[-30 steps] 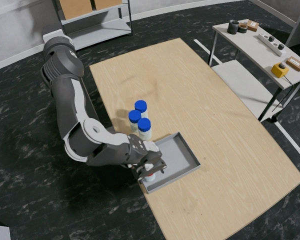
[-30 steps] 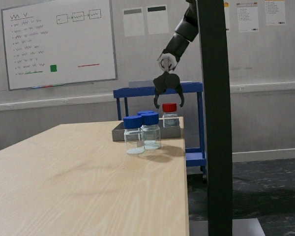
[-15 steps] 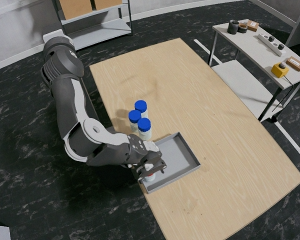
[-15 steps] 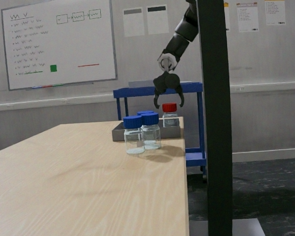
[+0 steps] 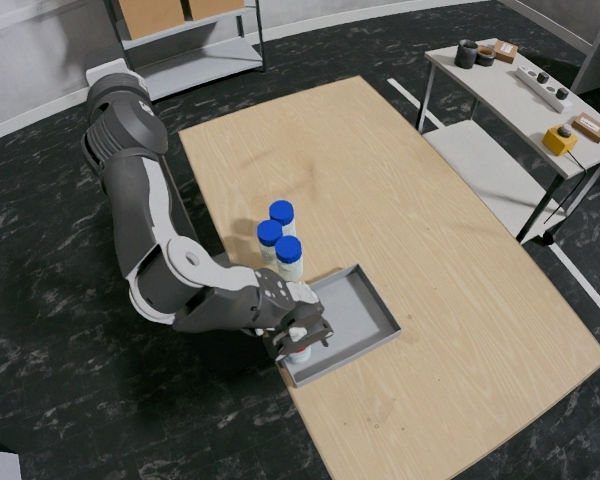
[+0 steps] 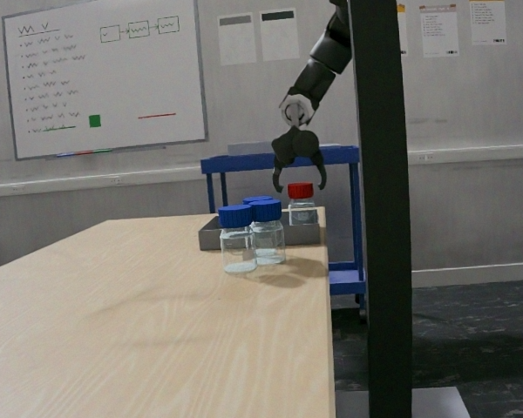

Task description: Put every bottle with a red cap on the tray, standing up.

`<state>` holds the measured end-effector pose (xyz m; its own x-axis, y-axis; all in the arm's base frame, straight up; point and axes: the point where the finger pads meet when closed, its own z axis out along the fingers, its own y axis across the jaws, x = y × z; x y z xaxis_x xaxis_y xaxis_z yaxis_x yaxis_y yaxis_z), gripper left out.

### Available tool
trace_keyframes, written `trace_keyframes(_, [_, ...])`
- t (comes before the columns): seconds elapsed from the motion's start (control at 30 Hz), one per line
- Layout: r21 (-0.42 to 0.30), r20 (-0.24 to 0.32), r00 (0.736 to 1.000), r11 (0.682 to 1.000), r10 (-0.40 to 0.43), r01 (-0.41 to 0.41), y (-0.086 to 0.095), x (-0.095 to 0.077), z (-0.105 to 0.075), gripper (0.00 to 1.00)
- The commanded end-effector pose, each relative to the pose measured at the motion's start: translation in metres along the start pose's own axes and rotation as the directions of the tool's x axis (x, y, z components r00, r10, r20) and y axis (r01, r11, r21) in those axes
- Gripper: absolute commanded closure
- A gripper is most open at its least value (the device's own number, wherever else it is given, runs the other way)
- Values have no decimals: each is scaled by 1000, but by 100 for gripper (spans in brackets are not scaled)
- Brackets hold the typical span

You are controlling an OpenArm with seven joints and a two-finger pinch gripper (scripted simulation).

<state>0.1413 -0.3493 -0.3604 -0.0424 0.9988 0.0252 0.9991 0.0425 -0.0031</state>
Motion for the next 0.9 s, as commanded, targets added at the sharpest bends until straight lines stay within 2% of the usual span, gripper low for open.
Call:
trace_keyframes(0.0, [-2,1,1000,1000,1,-1,1,-1,-1,48])
trace_keyframes(0.63, [-2,1,1000,1000,1,-1,1,-1,-1,48])
trace_keyframes(0.87, [-3,1,1000,1000,0,0,1,0,-11,48])
